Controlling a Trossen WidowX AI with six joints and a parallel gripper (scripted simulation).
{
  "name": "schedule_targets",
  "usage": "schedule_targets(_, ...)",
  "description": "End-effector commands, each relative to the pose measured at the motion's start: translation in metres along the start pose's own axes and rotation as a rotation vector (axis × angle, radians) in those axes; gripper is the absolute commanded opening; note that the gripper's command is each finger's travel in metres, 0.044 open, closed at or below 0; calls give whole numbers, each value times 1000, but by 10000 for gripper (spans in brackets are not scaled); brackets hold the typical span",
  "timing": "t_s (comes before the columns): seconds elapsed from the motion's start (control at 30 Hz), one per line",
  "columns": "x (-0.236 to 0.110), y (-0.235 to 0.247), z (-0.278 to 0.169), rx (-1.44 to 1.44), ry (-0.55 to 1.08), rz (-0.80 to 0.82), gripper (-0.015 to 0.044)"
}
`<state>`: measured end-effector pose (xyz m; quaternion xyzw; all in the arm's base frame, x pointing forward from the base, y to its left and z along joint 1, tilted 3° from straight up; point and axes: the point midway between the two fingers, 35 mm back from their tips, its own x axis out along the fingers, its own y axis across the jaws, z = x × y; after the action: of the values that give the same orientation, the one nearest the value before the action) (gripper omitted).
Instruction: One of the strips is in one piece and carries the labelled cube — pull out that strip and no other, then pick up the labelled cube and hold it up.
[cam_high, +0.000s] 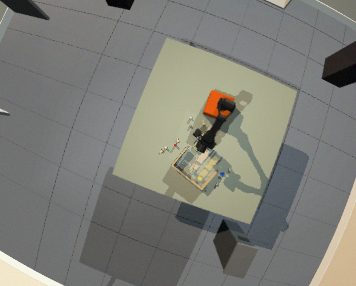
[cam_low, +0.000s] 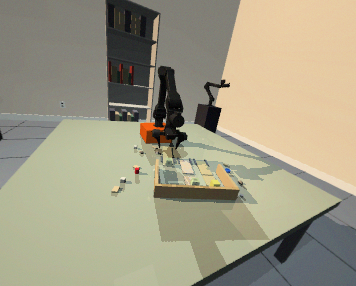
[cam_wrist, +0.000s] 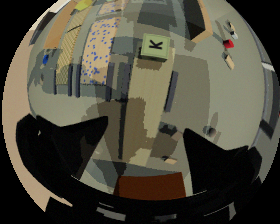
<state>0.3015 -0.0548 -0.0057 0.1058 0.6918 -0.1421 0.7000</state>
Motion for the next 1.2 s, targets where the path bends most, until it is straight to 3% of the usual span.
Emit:
schedule_targets(0.0,-3,0,16,-5,-7,2,440)
schedule_targets(0.97,-18,3,92,-4,-14,2,440)
schedule_targets(1.17,-11,3,92,-4,-14,2,282)
